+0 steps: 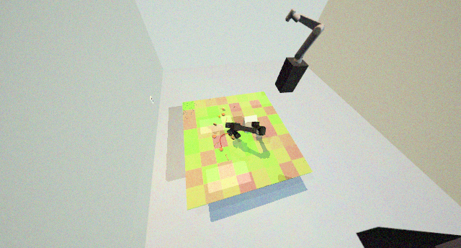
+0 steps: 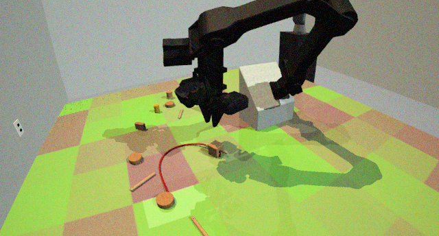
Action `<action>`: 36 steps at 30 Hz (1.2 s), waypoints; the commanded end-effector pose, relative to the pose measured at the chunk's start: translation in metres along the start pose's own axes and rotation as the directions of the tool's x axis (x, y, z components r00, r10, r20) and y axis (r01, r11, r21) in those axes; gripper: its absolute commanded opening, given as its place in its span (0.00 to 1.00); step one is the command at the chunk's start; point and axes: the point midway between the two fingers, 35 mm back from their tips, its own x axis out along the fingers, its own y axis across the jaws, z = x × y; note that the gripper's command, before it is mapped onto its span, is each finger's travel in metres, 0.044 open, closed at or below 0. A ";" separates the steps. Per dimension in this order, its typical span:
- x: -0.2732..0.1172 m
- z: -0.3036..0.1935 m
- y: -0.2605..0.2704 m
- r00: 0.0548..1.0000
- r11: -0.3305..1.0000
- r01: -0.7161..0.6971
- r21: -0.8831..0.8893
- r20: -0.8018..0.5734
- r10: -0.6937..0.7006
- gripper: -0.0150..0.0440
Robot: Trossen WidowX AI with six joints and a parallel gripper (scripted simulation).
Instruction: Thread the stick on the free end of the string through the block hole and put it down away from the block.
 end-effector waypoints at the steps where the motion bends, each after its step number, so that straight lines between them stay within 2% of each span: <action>1: 0.003 -0.009 0.021 0.999 0.678 -0.005 0.735 -0.020 0.029 0.46; 7: 0.003 -0.010 0.027 0.999 0.389 0.007 0.921 -0.022 0.034 0.46; 12: 0.003 -0.011 0.031 0.999 0.139 0.018 0.990 -0.023 0.037 0.46; 36: 0.010 -0.011 0.031 0.999 0.132 0.019 0.991 -0.023 0.035 0.46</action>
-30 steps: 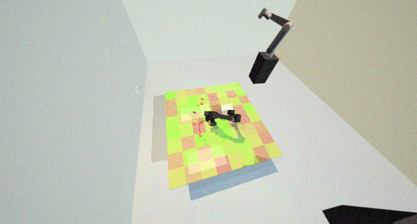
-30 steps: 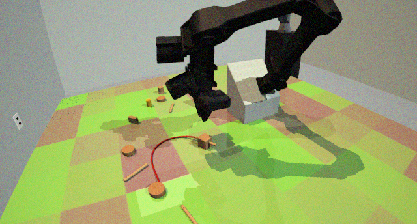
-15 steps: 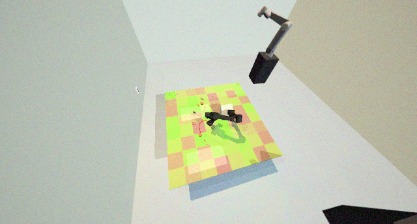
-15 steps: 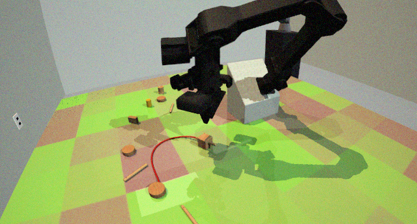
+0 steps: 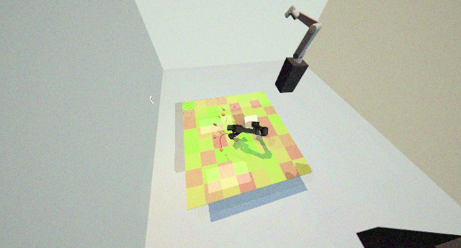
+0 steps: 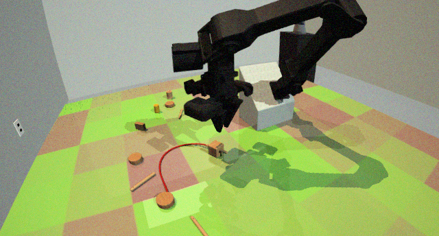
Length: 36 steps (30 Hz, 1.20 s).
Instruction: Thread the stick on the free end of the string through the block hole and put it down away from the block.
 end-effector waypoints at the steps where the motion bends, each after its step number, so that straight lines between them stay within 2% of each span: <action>1: 0.007 0.000 -0.002 1.000 1.000 0.005 0.009 -0.007 -0.005 0.46; 36: 0.065 -0.001 -0.001 1.000 1.000 0.003 0.009 -0.008 -0.003 0.46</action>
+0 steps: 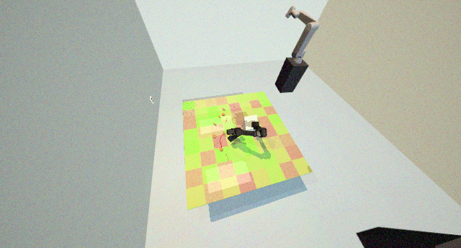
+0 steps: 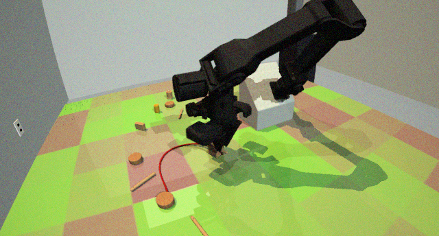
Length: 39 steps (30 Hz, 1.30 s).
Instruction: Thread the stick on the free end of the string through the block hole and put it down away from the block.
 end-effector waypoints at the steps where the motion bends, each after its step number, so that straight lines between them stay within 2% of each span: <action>1: 0.008 -0.001 -0.004 1.000 1.000 0.006 0.010 -0.008 -0.006 0.46; 19: 0.020 -0.003 -0.005 1.000 1.000 0.005 0.010 -0.012 -0.005 0.46; 24: 0.019 -0.003 -0.003 1.000 1.000 0.003 0.003 -0.007 -0.003 0.25; 32: 0.019 -0.003 -0.003 1.000 1.000 0.004 0.003 -0.004 -0.004 0.25; 39: 0.021 -0.005 -0.002 0.997 1.000 0.001 0.025 0.082 -0.003 0.25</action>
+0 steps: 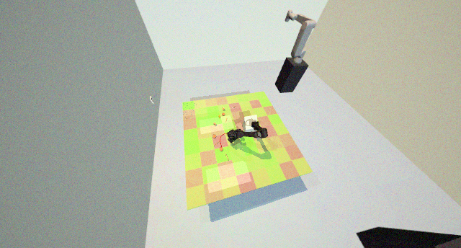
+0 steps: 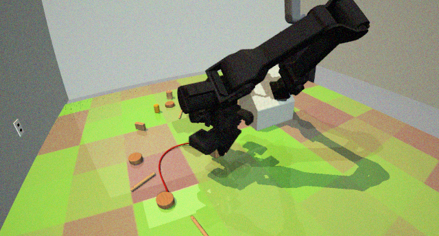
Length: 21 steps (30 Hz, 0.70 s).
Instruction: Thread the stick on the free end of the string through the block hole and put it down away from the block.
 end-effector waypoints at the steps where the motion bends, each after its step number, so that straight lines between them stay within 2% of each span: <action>1: 0.002 -0.001 -0.001 1.000 1.000 0.001 0.020 0.031 -0.001 0.25; 21: 0.002 -0.004 0.001 0.999 1.000 -0.019 0.008 0.031 0.019 0.25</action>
